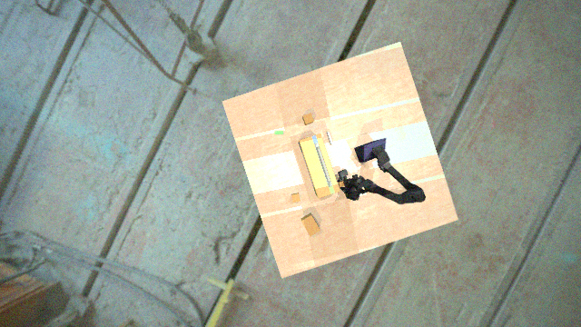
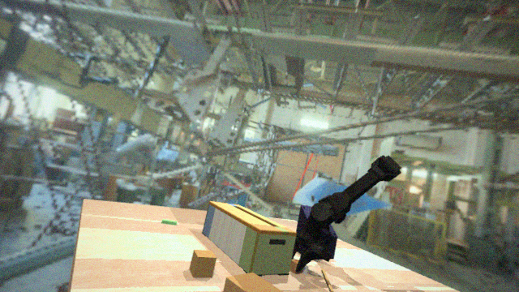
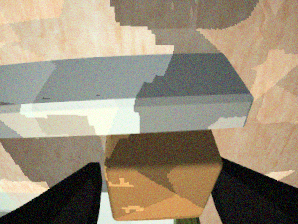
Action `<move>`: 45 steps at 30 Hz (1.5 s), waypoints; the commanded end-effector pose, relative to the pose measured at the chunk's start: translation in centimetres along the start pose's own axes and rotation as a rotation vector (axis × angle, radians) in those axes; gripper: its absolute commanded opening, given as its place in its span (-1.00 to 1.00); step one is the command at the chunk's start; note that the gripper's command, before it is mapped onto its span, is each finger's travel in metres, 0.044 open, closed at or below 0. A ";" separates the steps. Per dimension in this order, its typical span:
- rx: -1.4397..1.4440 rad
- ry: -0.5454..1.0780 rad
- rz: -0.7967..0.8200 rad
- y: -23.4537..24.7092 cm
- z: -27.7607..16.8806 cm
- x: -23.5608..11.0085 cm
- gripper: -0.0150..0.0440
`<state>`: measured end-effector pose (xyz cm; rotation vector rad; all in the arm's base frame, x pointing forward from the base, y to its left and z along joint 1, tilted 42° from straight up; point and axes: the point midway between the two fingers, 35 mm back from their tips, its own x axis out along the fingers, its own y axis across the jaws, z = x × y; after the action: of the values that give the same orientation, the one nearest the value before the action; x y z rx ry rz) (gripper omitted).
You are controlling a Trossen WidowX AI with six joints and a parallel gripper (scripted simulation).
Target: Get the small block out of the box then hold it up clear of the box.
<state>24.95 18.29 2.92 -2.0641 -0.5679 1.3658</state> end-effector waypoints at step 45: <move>0.762 -0.024 0.002 0.7 -2.7 -6.8 -0.49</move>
<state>24.88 13.06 7.57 -1.5497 -0.1173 1.3529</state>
